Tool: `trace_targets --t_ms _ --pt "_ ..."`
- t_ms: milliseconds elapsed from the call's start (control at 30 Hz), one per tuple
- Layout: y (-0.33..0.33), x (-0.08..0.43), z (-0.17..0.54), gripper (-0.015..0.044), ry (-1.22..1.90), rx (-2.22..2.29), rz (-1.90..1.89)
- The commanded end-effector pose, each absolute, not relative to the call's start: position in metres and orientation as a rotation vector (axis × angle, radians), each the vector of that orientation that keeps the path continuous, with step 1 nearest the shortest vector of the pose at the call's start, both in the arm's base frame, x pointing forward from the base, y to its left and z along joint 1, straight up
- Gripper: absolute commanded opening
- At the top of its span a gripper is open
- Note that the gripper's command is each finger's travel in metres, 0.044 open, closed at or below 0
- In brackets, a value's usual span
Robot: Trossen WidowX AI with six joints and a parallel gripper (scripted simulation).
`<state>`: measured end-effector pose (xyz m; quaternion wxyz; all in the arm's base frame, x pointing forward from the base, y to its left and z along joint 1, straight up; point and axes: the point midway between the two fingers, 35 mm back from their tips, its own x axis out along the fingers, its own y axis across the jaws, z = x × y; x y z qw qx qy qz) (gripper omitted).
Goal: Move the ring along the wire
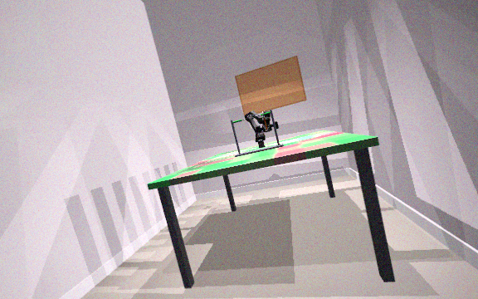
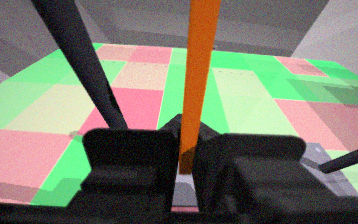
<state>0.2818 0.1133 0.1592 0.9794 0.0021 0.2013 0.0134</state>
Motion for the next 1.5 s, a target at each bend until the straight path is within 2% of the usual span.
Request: trace_targets --t_ms 0,933,1333,1467 --pt "0.114 0.282 0.1549 -0.015 0.405 0.008 0.022" --pt "0.1144 0.282 0.145 -0.015 0.405 0.008 0.022" --pt "0.115 0.2806 0.1461 0.016 0.406 0.004 0.026" --pt "0.1159 0.2726 0.1495 0.016 0.408 0.005 0.025"
